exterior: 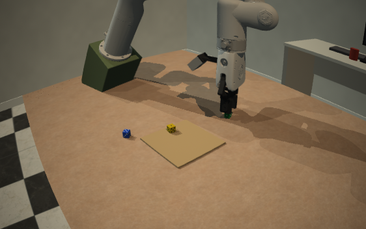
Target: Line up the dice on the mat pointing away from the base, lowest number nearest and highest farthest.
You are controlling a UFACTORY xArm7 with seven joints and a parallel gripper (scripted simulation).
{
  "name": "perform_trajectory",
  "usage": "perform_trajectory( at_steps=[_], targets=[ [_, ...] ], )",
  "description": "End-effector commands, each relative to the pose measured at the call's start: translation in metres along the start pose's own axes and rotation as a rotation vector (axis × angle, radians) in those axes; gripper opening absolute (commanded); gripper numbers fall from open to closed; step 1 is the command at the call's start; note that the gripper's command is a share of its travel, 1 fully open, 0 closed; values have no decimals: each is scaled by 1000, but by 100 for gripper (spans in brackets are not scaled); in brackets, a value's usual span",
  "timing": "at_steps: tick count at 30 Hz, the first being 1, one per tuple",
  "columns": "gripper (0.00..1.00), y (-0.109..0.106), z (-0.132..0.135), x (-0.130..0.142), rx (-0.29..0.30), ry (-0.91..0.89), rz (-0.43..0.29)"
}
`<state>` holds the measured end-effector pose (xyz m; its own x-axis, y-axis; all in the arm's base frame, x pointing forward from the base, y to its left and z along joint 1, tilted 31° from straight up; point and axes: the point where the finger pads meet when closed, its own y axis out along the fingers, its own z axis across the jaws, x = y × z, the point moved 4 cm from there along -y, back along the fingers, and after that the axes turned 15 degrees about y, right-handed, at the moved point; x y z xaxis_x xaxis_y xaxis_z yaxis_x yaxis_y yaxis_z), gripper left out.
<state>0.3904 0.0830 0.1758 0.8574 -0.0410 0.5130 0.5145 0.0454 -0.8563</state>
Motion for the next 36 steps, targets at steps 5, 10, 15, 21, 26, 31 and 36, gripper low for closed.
perform_trajectory(
  at_steps=[5,10,15,21,26,31,36],
  targets=[
    [31,-1,0,1,1,0,-2],
    [31,-1,0,1,1,0,-2],
    [31,-1,0,1,1,0,-2],
    [31,1,0,1,0,0,-2],
    [31,3,0,1,0,0,-2],
    [31,9,0,1,1,0,-2],
    [31,15,0,1,1,0,-2]
  ],
)
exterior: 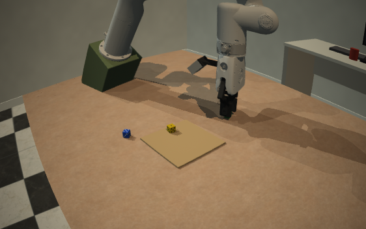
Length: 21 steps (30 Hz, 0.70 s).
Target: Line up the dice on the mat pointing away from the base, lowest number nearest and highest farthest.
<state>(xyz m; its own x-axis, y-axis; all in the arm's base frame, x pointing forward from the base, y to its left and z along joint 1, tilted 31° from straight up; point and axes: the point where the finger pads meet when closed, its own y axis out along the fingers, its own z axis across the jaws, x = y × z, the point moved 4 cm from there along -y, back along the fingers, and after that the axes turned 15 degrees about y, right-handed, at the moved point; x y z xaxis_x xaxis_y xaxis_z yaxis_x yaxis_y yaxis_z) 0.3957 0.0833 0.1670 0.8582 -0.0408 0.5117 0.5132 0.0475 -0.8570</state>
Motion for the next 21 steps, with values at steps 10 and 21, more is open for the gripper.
perform_trajectory(
  at_steps=[10,21],
  targets=[
    [31,9,0,1,-1,0,-4],
    [31,9,0,1,-1,0,-4]
  ],
)
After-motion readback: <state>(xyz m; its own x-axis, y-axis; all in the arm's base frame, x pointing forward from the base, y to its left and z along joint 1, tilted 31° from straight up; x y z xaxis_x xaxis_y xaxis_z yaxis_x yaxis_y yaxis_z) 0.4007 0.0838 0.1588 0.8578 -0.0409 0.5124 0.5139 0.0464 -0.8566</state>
